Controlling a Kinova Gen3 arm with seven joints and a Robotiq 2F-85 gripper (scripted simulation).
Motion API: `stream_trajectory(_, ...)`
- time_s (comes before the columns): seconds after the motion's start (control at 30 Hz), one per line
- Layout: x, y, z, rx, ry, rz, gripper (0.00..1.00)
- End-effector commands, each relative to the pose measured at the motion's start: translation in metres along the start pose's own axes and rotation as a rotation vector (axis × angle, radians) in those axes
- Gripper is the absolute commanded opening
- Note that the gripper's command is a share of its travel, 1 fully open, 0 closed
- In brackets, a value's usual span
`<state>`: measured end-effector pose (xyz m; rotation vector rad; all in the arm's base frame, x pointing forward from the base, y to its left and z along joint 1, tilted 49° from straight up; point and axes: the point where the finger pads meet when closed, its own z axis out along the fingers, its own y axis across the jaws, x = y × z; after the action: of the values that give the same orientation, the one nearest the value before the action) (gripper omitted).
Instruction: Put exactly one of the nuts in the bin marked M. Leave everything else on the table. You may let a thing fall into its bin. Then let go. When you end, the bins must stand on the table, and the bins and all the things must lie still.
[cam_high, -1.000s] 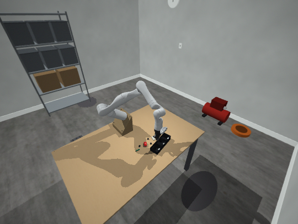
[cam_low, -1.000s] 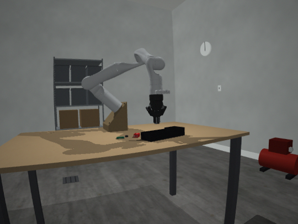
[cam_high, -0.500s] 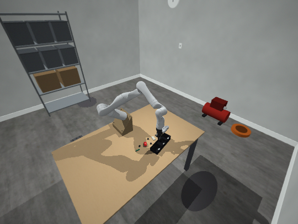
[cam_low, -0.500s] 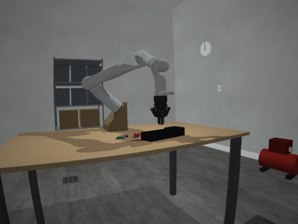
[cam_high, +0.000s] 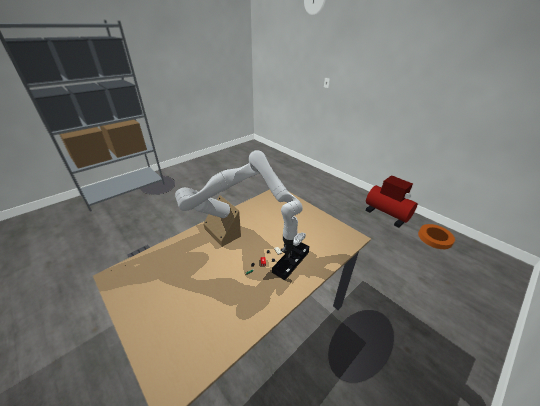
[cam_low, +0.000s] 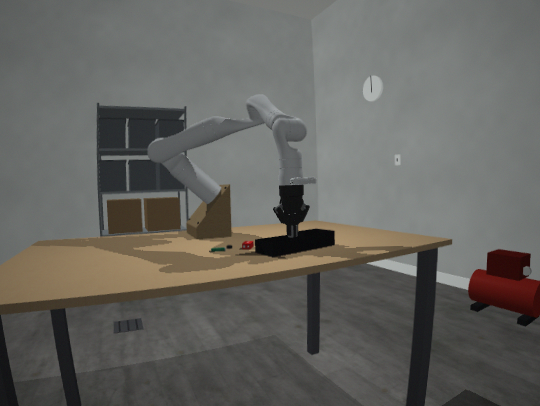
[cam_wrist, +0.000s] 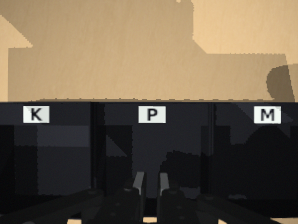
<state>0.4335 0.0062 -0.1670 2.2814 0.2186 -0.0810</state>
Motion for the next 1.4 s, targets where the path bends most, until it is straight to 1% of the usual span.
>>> stream_trajectory(0.0, -0.0013, 0.0005, 0.0106, 0.002, -0.005, -0.002, 0.09)
stream_trajectory(0.17, -0.0013, 0.0004, 0.0193, 0.002, -0.005, -0.001, 0.09)
stream_trajectory(0.37, -0.0015, 0.0012, 0.0162, -0.001, -0.006, 0.002, 0.09)
stream_trajectory(1.37, -0.0015, 0.0012, 0.0162, -0.001, -0.006, 0.002, 0.09)
